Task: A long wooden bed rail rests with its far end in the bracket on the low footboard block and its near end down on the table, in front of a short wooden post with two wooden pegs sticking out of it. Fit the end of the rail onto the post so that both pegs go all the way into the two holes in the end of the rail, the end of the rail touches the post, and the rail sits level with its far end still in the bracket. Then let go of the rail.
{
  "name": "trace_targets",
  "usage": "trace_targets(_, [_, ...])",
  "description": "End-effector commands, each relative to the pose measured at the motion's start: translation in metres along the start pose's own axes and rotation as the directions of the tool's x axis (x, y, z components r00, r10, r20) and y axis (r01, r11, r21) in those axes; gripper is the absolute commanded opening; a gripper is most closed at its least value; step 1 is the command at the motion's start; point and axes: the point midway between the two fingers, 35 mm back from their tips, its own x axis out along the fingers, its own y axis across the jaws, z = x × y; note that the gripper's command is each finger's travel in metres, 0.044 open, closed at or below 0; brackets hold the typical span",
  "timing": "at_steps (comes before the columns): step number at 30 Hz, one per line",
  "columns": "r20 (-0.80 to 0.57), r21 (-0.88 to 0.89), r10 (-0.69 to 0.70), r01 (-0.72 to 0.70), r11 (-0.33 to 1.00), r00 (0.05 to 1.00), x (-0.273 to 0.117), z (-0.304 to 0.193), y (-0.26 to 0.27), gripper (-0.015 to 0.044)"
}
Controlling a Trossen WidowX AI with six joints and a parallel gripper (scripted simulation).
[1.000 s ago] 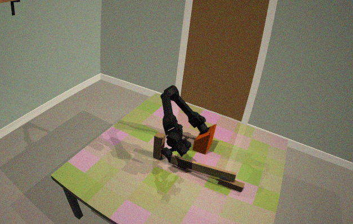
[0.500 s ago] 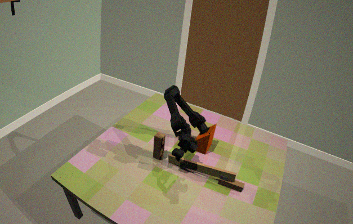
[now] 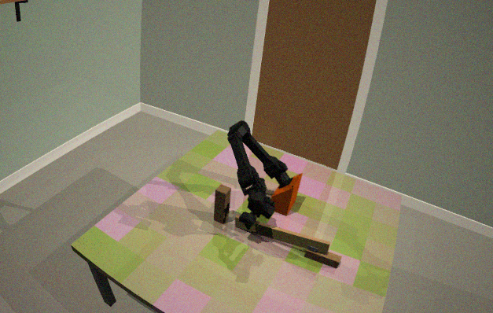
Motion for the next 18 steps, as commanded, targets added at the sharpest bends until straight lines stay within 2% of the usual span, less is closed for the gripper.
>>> trace_targets(1, [-0.006,-0.011,0.006,-0.006,1.000,1.000,0.007,0.000,0.003,0.0440])
trace_targets(18, [-0.009,-0.011,0.006,-0.006,1.000,1.000,0.035,-0.002,0.004,0.0440])
